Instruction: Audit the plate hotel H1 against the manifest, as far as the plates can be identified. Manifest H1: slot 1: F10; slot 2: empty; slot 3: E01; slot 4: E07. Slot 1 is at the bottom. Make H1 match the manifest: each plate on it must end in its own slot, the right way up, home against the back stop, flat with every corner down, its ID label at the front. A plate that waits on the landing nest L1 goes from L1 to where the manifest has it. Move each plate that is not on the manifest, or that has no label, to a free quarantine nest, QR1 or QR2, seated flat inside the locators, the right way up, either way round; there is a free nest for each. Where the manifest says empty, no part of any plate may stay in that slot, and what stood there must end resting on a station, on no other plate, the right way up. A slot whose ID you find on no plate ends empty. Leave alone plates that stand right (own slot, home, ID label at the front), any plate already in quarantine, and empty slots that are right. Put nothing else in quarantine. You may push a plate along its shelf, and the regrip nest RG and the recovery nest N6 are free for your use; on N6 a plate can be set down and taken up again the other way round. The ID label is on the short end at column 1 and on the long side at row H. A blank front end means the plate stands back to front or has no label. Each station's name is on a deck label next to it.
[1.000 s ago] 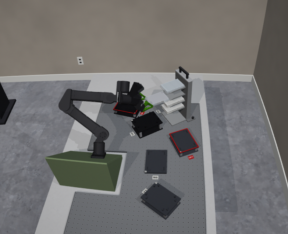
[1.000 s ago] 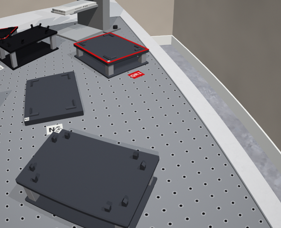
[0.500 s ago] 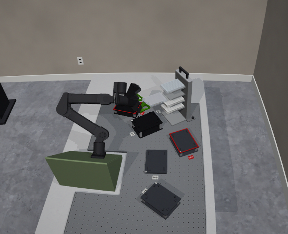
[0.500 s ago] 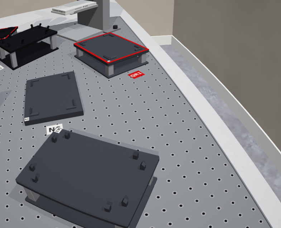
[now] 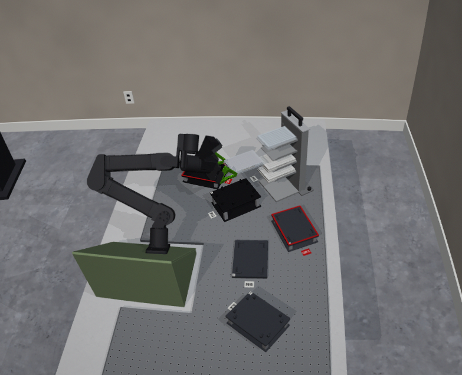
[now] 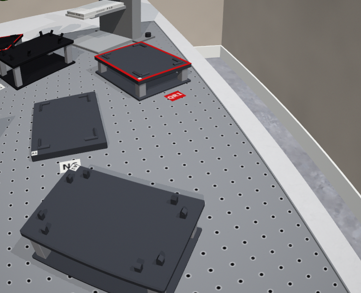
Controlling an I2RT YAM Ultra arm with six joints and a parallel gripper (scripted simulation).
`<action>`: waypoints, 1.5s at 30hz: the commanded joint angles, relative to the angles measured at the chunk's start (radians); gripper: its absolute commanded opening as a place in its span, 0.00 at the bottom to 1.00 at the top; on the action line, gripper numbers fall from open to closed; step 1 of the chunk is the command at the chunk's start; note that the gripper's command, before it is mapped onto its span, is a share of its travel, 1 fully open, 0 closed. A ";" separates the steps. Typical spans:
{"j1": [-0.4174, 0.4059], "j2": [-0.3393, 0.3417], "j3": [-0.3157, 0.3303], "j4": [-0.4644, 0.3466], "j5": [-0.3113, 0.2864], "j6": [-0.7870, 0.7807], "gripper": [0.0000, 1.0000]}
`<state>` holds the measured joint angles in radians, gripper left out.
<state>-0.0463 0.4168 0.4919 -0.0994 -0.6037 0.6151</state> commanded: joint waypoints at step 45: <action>0.024 -0.223 -0.082 -0.124 0.031 0.000 0.86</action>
<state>-0.0299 0.1982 0.4072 -0.2333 -0.6109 0.6144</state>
